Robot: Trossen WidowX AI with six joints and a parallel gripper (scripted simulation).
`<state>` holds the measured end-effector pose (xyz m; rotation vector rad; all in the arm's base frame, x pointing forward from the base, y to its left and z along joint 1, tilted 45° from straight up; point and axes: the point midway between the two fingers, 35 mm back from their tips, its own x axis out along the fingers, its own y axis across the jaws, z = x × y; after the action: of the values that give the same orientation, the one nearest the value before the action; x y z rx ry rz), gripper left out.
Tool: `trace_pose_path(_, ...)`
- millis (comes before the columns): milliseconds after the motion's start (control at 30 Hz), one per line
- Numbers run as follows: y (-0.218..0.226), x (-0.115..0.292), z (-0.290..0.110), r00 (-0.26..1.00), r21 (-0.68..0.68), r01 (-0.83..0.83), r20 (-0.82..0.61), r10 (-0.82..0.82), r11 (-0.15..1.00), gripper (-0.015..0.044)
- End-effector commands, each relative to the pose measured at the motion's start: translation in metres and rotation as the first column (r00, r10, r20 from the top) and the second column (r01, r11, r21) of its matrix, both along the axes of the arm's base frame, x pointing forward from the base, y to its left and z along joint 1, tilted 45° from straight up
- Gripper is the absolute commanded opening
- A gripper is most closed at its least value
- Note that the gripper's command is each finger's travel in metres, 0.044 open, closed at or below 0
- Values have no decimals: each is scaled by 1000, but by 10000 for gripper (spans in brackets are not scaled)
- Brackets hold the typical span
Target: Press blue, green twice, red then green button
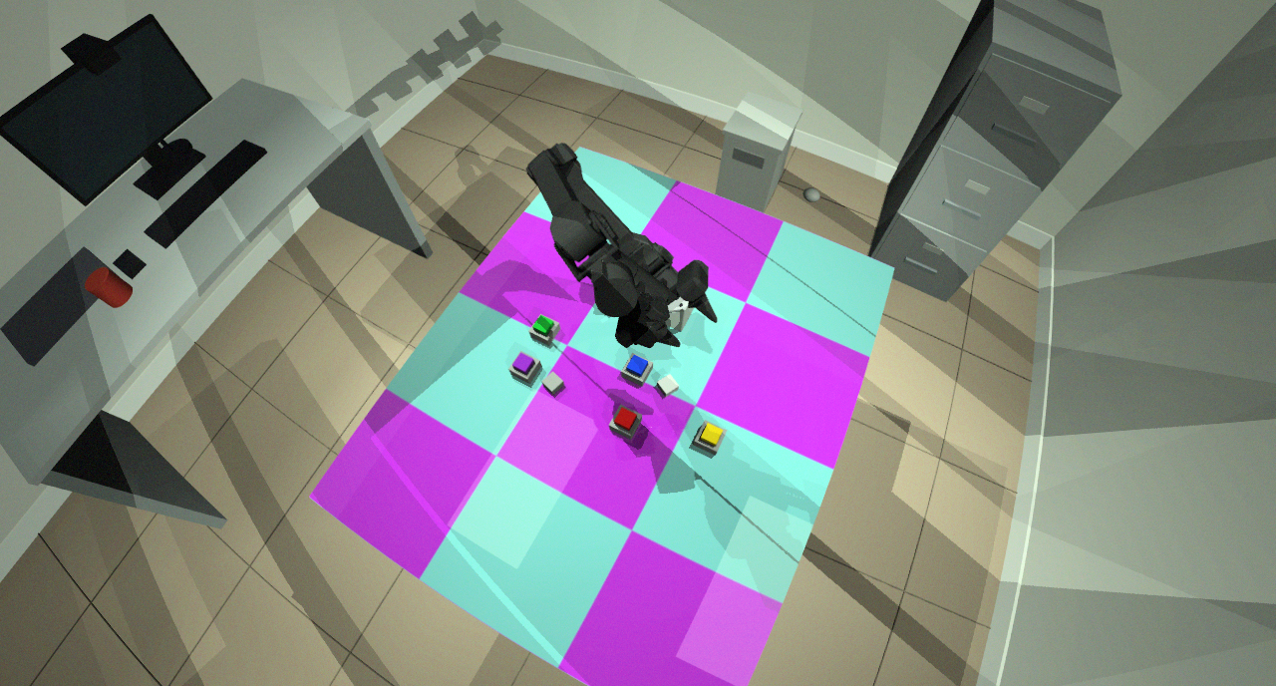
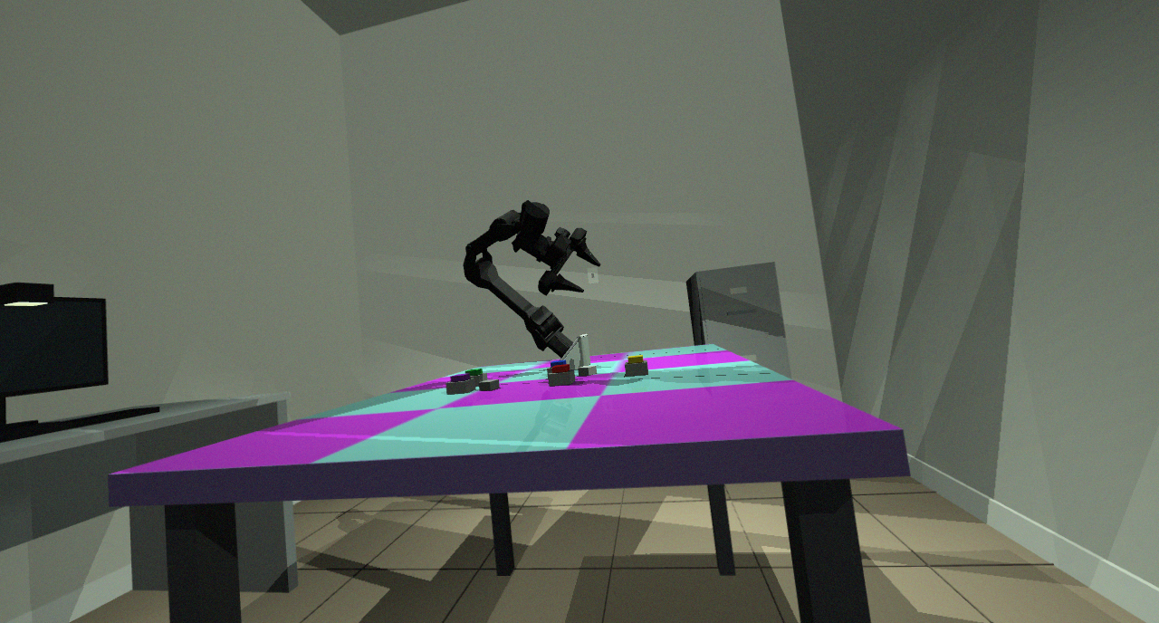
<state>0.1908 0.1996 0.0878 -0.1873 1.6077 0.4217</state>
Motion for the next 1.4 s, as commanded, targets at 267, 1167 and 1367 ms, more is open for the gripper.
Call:
trace_pose_path(267,-121,3,-12,908,-733,418,331,-256,536,400)
trace_pose_path(1167,-165,1,-56,908,-733,419,333,-255,535,20)
trace_pose_path(1367,-165,1,-56,908,-733,419,333,-255,535,20)
